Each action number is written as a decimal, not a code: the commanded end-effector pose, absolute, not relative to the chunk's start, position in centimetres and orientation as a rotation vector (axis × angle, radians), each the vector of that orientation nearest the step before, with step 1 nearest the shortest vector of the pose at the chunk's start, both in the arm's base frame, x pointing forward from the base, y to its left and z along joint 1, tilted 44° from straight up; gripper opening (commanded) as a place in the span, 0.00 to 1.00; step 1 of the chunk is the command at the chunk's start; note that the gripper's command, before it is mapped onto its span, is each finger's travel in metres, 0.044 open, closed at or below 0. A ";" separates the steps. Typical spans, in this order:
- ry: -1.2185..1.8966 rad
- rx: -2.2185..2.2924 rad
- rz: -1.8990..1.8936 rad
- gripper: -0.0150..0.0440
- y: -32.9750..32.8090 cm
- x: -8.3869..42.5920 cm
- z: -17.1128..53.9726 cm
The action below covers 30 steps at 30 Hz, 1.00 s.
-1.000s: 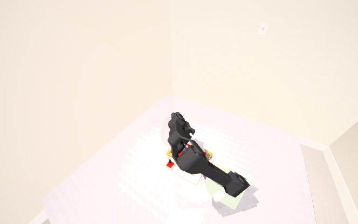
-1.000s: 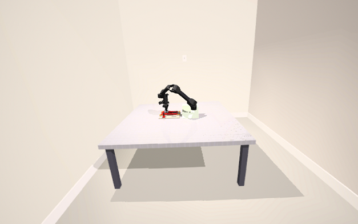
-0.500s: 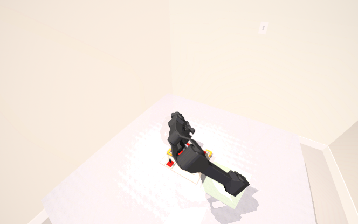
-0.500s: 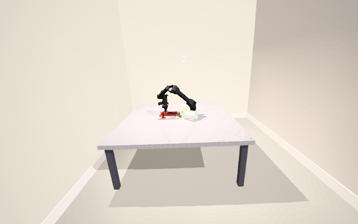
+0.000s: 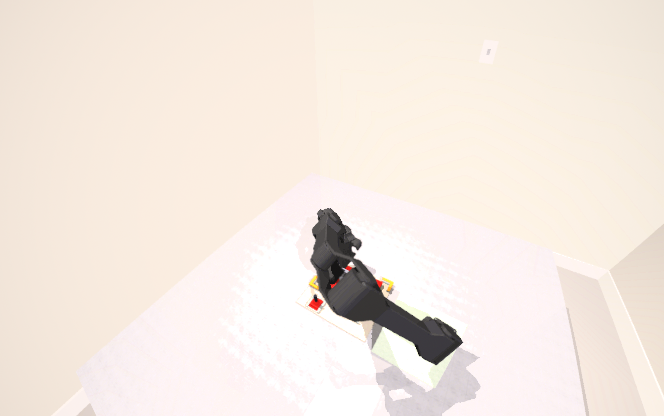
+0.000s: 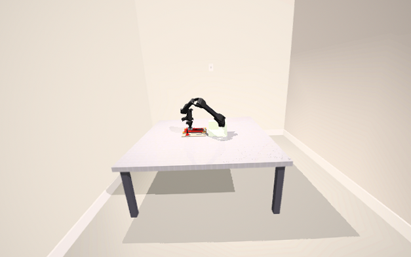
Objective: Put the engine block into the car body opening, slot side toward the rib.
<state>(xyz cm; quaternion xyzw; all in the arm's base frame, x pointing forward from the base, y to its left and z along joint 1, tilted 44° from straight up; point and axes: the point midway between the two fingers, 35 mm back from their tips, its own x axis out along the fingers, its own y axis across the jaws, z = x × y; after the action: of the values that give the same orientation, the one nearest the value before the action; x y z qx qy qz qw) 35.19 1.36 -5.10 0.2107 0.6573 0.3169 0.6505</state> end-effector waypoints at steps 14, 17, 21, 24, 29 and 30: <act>1.492 0.480 0.720 0.97 1.4 35.2 -5.1; 1.492 0.480 0.720 1.00 1.4 35.2 -5.1; 1.492 0.480 0.720 1.00 1.4 35.2 -5.1; 1.492 0.480 0.720 1.00 1.4 35.2 -5.1; 1.494 0.485 0.718 1.00 0.5 35.4 -4.1; 1.494 0.485 0.718 1.00 0.5 35.4 -4.1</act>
<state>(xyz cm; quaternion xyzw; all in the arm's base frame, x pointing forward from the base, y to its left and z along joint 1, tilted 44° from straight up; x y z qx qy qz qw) 35.14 1.13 -4.70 0.2163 0.6599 0.3166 0.6462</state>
